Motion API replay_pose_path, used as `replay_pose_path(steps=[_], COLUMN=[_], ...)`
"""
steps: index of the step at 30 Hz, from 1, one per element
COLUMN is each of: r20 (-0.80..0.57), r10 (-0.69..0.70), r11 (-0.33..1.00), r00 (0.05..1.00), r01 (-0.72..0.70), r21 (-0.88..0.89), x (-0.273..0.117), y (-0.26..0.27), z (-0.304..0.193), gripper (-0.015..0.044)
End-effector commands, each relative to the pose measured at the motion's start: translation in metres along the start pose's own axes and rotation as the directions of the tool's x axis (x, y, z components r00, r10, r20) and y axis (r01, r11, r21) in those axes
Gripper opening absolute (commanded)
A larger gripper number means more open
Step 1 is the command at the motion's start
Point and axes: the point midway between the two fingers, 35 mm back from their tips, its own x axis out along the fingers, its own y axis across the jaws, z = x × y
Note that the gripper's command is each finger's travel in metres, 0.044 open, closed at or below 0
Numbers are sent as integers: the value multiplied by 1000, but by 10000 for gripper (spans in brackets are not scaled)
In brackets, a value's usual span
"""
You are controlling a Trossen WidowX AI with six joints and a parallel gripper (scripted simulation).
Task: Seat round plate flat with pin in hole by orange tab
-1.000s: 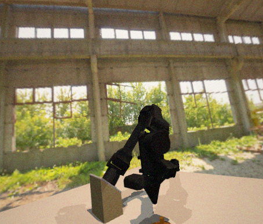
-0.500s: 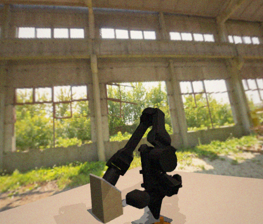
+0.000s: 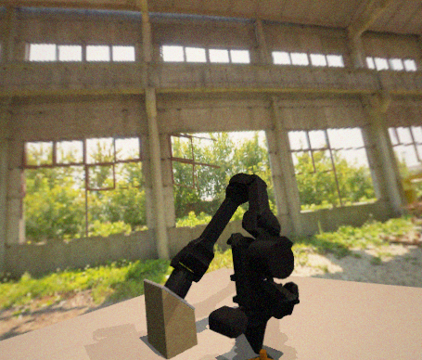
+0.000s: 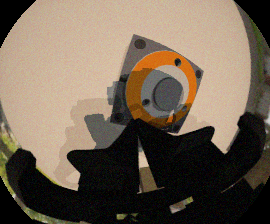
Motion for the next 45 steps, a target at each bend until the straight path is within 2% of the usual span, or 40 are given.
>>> replay_pose_path(steps=[1, 39, 45], r20=[10, 11, 11], r10=[1, 1, -2], r11=[1000, 1000, 1000], r00=[1000, 1000, 1000], r01=[0, -1, 2], r21=[-7, -9, -8], x=[-1, -3, -26], y=[3, 7, 6], z=[7, 36, 35], gripper=[0, 0, 0])
